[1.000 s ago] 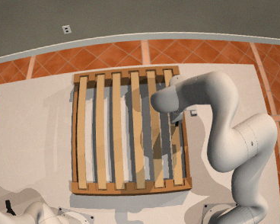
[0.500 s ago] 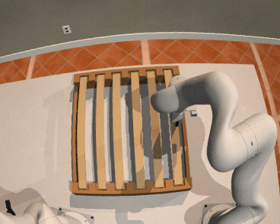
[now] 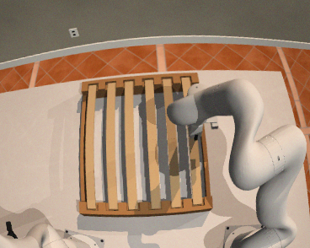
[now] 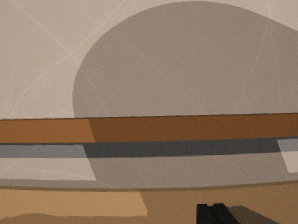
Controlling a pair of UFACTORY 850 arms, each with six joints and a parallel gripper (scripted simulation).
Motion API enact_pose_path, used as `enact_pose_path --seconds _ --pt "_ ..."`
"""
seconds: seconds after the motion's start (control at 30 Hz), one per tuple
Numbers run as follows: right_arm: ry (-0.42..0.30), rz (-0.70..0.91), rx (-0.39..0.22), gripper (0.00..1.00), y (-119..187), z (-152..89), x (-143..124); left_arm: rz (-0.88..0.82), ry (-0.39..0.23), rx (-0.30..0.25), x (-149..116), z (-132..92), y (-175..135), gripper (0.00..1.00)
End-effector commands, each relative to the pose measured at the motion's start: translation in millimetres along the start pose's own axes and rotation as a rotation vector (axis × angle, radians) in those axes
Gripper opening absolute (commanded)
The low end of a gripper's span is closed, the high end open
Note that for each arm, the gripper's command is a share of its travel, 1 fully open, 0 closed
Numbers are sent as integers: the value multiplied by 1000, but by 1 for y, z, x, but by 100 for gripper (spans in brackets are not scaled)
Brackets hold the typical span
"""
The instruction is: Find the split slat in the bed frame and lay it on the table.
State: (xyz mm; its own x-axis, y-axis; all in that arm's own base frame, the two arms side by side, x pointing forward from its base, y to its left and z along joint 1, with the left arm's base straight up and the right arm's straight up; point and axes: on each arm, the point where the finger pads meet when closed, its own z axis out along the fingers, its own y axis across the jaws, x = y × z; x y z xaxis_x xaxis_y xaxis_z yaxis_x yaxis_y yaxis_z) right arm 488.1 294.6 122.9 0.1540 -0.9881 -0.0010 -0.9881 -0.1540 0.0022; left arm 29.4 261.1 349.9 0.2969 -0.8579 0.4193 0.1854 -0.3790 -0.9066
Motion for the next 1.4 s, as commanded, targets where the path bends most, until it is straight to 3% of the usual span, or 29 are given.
enact_pose_path --seconds 0.0,1.37 --pt "-1 0 2 0 -1 -1 0 1 0 0 0 0 0 100" --pt "-1 0 2 0 -1 3 -1 1 0 0 0 0 0 100"
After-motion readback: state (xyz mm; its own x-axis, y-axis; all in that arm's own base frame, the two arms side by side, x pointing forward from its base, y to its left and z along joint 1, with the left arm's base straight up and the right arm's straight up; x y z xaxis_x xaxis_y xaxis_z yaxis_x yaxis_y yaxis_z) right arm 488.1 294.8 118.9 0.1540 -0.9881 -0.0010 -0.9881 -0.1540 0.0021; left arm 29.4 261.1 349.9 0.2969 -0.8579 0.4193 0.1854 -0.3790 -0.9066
